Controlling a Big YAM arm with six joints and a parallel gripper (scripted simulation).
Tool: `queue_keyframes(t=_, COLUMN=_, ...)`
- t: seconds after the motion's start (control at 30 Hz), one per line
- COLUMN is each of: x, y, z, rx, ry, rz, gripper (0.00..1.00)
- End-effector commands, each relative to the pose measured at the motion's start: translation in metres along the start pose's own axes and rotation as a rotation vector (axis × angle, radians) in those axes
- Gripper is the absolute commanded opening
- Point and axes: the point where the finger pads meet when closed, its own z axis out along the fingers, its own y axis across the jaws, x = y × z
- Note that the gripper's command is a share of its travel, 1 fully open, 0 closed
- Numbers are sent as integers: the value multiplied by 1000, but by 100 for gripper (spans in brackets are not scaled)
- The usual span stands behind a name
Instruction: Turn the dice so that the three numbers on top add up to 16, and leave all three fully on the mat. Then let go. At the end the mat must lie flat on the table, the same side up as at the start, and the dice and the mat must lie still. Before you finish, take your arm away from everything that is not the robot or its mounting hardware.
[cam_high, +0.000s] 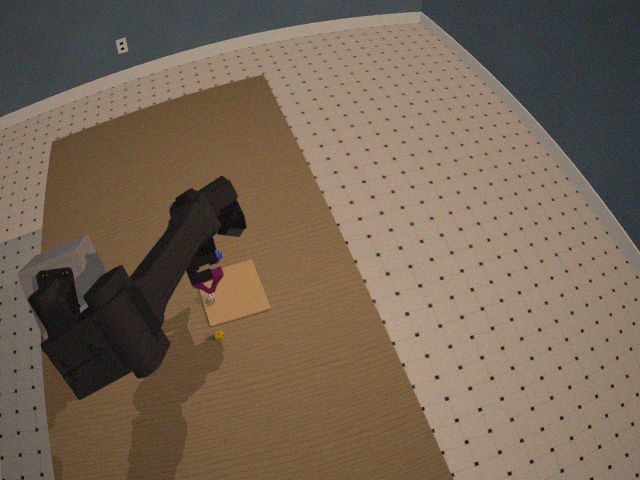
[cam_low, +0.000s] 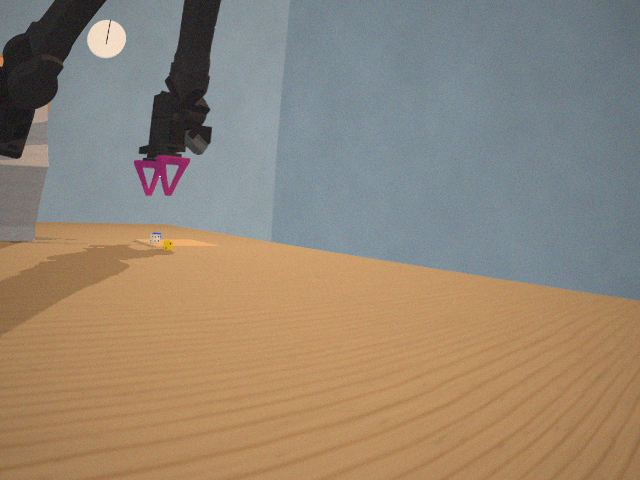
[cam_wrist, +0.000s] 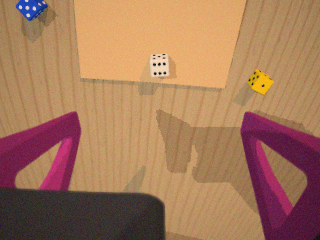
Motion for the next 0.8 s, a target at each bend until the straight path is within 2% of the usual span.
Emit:
queue_keyframes(t=0.0, x=-16, y=0, z=-10, rx=-10, ry=-31, rz=31, gripper=100)
queue_keyframes(t=0.27, x=-12, y=-8, z=-4, rx=-11, ry=-19, rz=13, gripper=100)
queue_keyframes(t=0.43, x=-5, y=-13, z=-1, rx=-9, ry=-14, rz=-60, gripper=100)
queue_keyframes(t=0.63, x=-2, y=-37, z=5, rx=-7, ry=-16, rz=-344, gripper=100)
queue_keyframes(t=0.77, x=0, y=-47, z=7, rx=-7, ry=-17, rz=-467, gripper=100)
